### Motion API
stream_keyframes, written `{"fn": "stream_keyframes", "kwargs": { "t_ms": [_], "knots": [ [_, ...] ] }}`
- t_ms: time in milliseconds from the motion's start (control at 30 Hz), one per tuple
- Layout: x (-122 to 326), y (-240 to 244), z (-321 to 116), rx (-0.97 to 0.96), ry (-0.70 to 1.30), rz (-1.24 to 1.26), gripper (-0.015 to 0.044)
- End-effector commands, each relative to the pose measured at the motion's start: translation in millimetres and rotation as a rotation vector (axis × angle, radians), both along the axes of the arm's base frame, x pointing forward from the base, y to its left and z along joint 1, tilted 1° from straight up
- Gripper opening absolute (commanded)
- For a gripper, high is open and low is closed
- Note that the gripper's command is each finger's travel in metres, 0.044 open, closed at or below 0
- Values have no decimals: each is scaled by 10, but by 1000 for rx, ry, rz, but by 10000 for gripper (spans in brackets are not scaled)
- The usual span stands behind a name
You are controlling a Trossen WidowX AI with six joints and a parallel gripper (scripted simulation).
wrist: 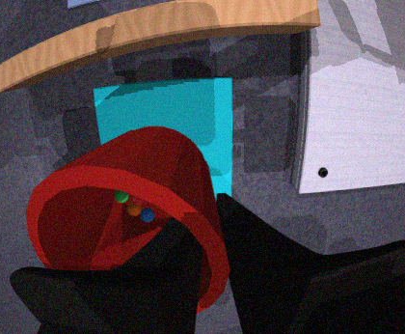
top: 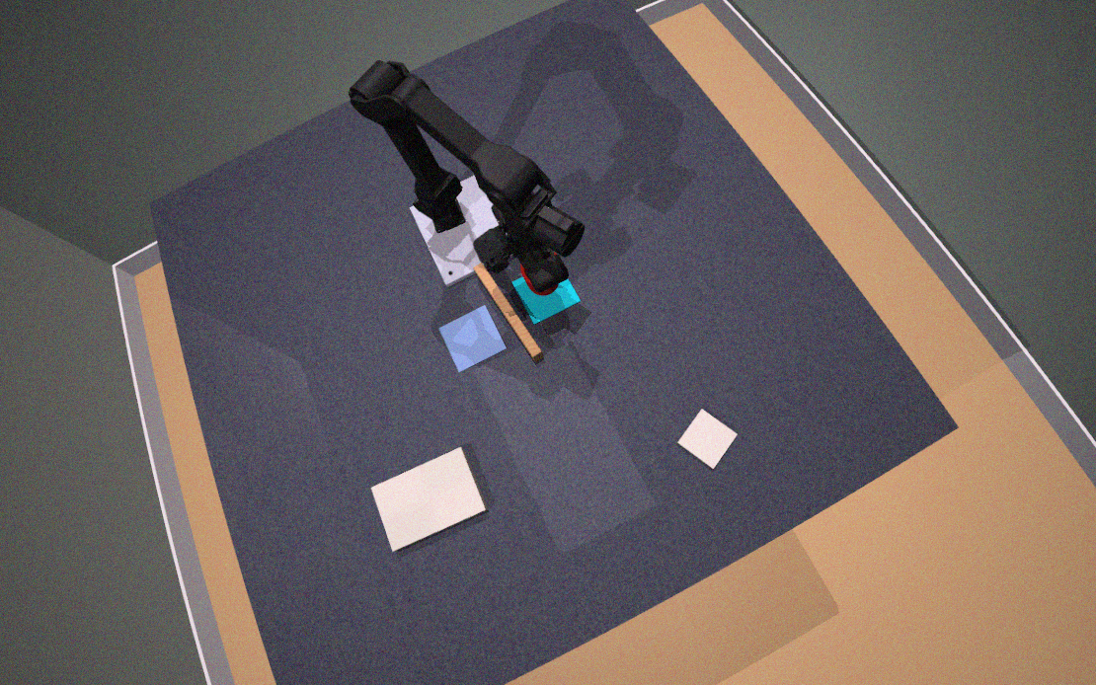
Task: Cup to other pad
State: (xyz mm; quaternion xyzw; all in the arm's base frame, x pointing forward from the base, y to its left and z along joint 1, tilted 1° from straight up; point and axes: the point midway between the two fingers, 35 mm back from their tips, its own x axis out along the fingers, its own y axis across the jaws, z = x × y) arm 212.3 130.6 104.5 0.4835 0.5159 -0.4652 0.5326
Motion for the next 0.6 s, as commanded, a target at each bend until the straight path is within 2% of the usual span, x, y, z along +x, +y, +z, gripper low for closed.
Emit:
{"fn": "stream_keyframes", "kwargs": {
  "t_ms": [0, 567],
  "knots": [
    [-9, -2, -85, -4, 8, -3, 0],
    [-8, 2, -296, -4, 8, -3, 0]
  ]
}}
